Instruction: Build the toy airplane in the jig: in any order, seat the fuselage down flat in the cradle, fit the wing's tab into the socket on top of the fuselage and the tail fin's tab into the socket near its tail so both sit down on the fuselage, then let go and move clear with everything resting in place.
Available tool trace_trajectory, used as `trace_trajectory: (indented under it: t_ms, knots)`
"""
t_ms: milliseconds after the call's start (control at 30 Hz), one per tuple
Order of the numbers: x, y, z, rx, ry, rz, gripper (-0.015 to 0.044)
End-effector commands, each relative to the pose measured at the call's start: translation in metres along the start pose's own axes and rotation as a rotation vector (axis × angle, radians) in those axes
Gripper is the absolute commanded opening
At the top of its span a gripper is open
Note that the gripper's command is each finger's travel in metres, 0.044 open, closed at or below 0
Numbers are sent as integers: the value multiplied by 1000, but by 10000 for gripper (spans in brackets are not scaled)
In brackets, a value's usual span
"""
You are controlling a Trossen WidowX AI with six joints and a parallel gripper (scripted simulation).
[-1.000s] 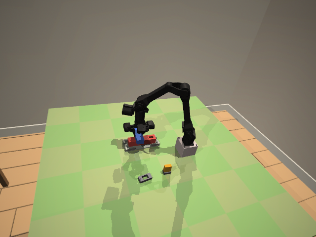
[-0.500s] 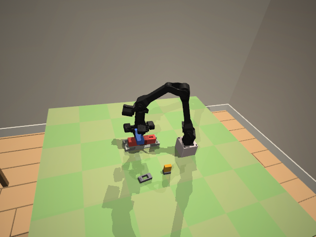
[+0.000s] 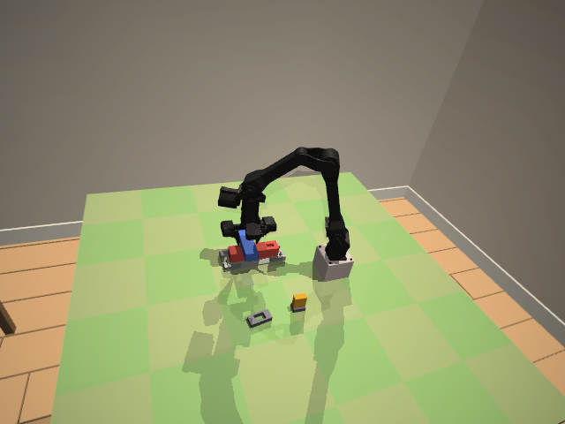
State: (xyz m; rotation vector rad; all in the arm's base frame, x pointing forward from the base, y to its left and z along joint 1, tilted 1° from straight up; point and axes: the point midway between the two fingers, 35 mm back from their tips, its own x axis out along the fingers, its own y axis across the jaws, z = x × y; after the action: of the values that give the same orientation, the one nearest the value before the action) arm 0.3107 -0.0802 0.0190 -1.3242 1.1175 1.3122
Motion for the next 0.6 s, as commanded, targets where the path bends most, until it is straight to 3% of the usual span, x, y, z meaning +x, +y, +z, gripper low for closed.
trace_trajectory:
  t_ms: [0, 333, 500, 567]
  knots:
    - [0, 0, 0, 0, 0, -1, 425]
    - [-3, -1, 0, 0, 0, -1, 440]
    - [-74, -2, 0, -4, 3, 1, 440]
    - [-85, -1, 0, -4, 4, 2, 440]
